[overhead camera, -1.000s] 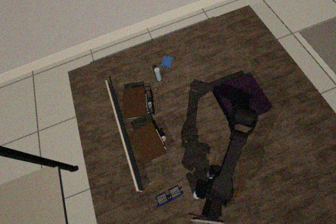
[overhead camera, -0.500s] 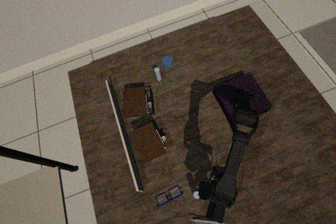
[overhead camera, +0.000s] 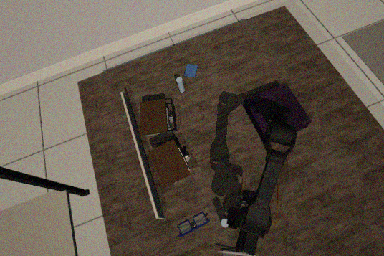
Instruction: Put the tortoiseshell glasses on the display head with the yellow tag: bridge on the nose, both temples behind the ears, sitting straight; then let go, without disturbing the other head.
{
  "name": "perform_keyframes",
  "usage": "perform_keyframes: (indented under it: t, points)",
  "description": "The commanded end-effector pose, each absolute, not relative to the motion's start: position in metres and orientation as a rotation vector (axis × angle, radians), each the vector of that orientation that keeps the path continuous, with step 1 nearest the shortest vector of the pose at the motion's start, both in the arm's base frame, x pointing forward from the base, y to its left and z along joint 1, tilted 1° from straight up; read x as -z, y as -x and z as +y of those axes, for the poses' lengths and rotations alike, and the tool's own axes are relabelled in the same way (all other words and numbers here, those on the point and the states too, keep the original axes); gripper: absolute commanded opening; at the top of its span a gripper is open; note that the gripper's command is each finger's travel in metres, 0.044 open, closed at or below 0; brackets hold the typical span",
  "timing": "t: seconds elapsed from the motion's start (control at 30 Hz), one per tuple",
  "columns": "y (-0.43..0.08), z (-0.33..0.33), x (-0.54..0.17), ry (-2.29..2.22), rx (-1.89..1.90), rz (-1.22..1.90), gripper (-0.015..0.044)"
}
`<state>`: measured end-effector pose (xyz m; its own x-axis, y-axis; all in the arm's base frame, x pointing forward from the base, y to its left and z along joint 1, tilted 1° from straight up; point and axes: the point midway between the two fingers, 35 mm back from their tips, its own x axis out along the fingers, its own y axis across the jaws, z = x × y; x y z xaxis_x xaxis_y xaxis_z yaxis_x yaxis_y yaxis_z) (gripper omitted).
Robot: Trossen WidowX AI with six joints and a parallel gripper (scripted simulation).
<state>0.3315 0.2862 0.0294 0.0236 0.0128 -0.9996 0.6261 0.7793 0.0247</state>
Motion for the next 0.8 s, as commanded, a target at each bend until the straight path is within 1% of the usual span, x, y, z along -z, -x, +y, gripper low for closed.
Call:
perform_keyframes:
  t: [0.0,0.37,0.77]
  points:
    - [-0.332,0.287,-0.031,-0.553,0.512,1.489,0.0]
    - [-0.339,0.282,-0.034,-0.552,0.512,1.488,0.0]
    - [-0.34,0.279,-0.09,-0.552,0.512,1.488,0.0]
